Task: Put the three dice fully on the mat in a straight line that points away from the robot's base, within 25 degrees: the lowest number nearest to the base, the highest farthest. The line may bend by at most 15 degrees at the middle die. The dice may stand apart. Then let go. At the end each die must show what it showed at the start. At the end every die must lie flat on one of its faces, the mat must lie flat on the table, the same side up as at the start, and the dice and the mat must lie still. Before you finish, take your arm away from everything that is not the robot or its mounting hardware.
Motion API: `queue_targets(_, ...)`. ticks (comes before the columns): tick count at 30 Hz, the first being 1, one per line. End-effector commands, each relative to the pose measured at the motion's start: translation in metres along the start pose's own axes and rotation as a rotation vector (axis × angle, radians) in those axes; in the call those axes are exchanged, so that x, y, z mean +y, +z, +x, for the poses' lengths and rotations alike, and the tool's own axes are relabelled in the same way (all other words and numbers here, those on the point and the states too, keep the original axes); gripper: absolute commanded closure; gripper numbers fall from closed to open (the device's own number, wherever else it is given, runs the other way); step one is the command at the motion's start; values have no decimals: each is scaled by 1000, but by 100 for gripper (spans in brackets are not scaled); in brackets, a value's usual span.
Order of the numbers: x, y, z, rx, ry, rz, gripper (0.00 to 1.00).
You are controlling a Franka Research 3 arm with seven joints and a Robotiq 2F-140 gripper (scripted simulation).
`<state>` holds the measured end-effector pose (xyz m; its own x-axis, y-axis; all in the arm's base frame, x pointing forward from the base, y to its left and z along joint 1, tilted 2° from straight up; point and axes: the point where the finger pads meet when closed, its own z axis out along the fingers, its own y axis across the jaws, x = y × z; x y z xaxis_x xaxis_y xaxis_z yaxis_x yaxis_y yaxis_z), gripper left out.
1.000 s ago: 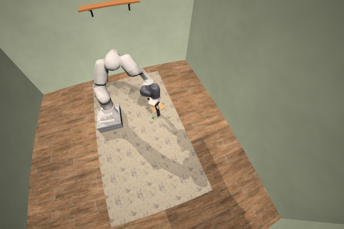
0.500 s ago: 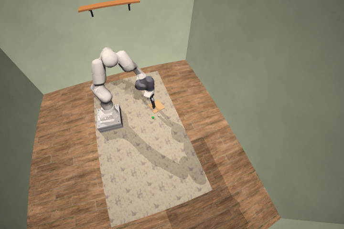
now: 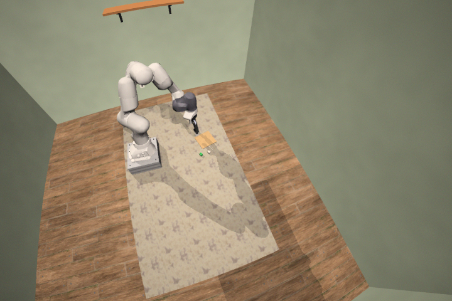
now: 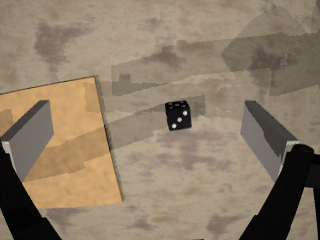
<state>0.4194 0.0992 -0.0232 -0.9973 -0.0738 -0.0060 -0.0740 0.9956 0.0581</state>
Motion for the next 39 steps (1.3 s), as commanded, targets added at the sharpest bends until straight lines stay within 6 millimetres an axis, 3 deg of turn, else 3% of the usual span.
queue_targets(1, 9, -1, -1, -1, 110, 22, 0)
queue_targets(9, 19, -1, -1, -1, 110, 22, 0)
queue_targets(39, 20, -1, -1, -1, 110, 22, 0)
